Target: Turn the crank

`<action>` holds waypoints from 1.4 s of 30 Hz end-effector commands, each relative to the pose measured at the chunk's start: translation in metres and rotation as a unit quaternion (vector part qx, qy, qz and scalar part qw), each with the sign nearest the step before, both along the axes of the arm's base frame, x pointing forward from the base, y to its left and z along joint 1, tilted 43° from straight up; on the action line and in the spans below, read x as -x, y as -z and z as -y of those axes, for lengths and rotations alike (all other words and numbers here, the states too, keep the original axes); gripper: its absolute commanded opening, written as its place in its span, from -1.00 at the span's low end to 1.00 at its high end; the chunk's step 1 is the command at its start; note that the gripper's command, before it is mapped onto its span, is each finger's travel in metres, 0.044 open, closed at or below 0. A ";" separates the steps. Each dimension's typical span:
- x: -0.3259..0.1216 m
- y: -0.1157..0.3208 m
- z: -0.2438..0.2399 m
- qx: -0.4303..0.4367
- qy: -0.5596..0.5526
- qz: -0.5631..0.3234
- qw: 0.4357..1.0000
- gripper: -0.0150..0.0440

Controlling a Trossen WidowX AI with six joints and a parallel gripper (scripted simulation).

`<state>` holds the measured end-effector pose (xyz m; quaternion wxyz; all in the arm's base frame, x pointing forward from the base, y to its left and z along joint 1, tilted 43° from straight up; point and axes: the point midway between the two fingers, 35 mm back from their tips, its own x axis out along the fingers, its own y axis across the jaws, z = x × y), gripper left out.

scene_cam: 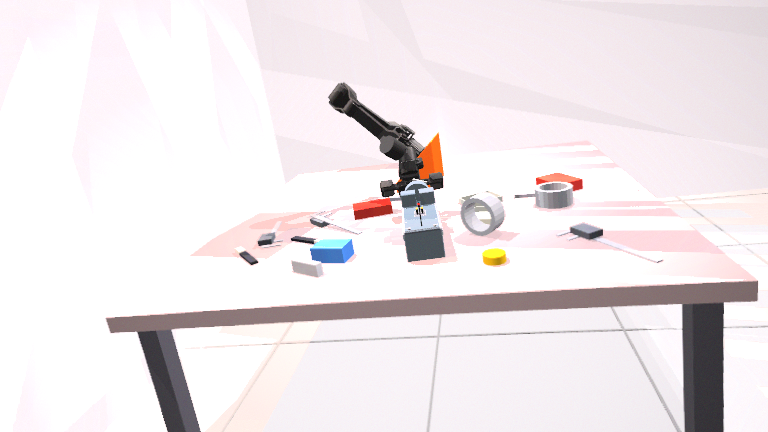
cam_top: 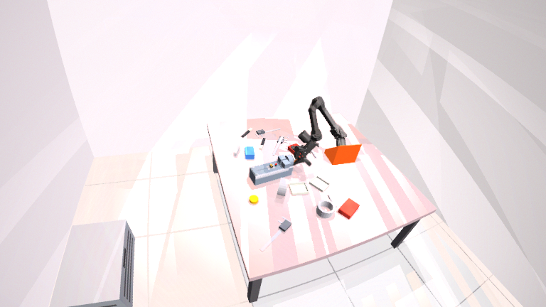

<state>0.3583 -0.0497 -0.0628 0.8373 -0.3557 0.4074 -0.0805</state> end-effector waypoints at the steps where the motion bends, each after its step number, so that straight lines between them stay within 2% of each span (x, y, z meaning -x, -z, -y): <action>1: -0.001 -0.008 0.004 0.004 0.007 0.009 1.000 -0.49; 21: -0.003 -0.026 0.001 0.004 0.007 0.009 1.000 -0.49; 42: -0.004 -0.044 -0.024 0.003 0.007 0.009 1.000 -0.49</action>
